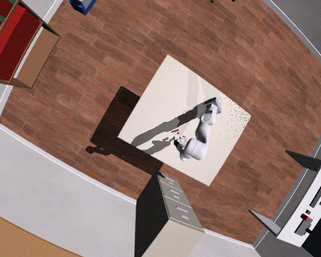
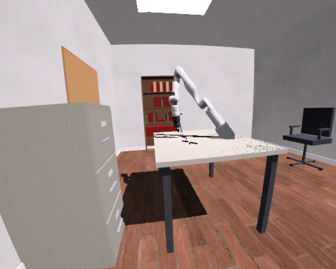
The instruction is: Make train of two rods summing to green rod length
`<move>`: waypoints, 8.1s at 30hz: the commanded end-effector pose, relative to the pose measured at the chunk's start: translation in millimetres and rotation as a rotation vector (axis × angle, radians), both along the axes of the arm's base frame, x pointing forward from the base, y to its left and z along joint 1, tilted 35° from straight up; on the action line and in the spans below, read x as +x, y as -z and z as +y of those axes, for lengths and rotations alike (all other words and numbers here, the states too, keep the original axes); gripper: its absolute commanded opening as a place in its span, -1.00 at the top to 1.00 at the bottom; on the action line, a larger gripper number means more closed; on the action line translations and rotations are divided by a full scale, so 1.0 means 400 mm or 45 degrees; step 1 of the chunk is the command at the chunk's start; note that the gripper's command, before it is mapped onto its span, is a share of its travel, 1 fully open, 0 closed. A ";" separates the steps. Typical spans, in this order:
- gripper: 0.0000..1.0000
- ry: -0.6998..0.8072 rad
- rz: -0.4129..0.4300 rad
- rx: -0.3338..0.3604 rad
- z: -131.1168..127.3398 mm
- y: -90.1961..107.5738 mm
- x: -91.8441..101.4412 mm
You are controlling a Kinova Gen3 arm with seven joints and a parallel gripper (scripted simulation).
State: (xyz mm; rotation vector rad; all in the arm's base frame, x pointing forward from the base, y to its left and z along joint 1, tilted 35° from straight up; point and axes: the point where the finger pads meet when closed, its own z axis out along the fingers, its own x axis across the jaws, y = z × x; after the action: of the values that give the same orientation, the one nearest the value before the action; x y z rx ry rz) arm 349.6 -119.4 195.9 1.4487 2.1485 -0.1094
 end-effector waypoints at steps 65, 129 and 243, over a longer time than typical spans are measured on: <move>-1.00 0.211 -0.164 0.145 0.000 -0.014 0.012; -1.00 0.355 -0.273 0.248 0.001 -0.026 0.021; -1.00 0.414 -0.317 0.292 0.001 -0.031 0.024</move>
State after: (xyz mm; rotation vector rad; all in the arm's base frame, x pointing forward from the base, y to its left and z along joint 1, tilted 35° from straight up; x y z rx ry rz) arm 359.1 -119.2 208.1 1.8303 1.7582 0.1960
